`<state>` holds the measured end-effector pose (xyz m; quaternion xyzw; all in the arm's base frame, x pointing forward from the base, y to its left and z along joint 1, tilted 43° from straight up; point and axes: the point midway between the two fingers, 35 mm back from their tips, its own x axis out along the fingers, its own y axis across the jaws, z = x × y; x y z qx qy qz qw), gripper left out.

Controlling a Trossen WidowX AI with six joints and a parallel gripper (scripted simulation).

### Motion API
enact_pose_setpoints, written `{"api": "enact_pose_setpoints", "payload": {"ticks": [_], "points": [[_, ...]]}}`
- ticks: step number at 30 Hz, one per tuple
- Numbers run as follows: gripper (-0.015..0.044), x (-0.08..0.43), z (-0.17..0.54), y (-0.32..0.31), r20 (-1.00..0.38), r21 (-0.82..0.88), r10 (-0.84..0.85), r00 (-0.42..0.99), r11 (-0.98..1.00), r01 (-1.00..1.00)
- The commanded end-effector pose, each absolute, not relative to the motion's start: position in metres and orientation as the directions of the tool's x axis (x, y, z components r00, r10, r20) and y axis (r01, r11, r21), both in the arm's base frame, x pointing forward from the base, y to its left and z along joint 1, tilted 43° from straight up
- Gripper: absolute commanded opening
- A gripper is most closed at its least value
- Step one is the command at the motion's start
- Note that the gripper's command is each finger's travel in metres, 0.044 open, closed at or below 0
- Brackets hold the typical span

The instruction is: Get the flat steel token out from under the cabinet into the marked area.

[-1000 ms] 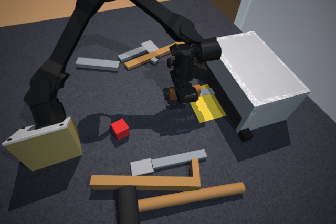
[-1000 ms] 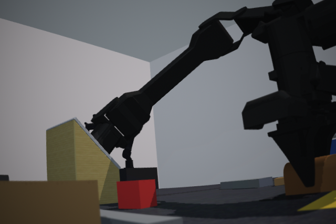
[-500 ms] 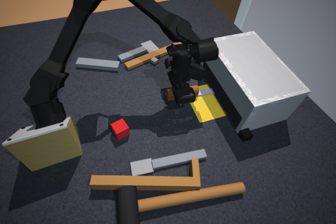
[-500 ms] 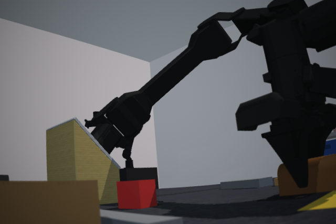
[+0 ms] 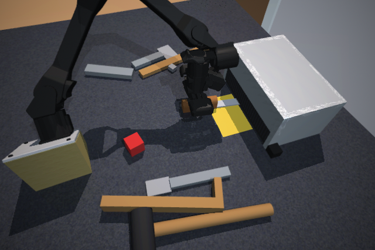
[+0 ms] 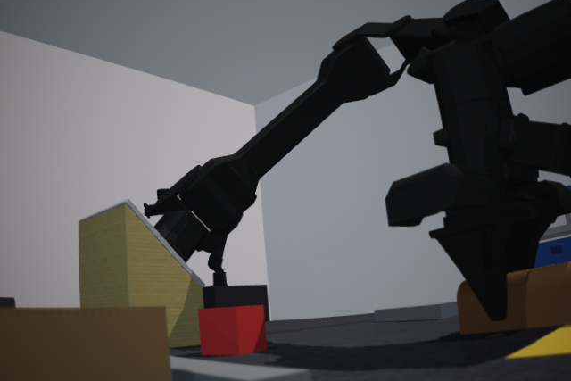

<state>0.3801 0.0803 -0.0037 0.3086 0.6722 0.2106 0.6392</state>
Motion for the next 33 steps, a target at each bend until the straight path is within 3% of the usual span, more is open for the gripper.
{"api": "enact_pose_setpoints", "payload": {"ticks": [1, 33], "points": [[0.0000, 0.374, -0.004, 0.081, -0.730, 0.676, 0.683, 0.003, 0.721, 0.152], [0.0000, 0.343, 0.000, 0.086, -0.730, 0.676, 0.684, 0.002, 0.721, 0.153]]}}
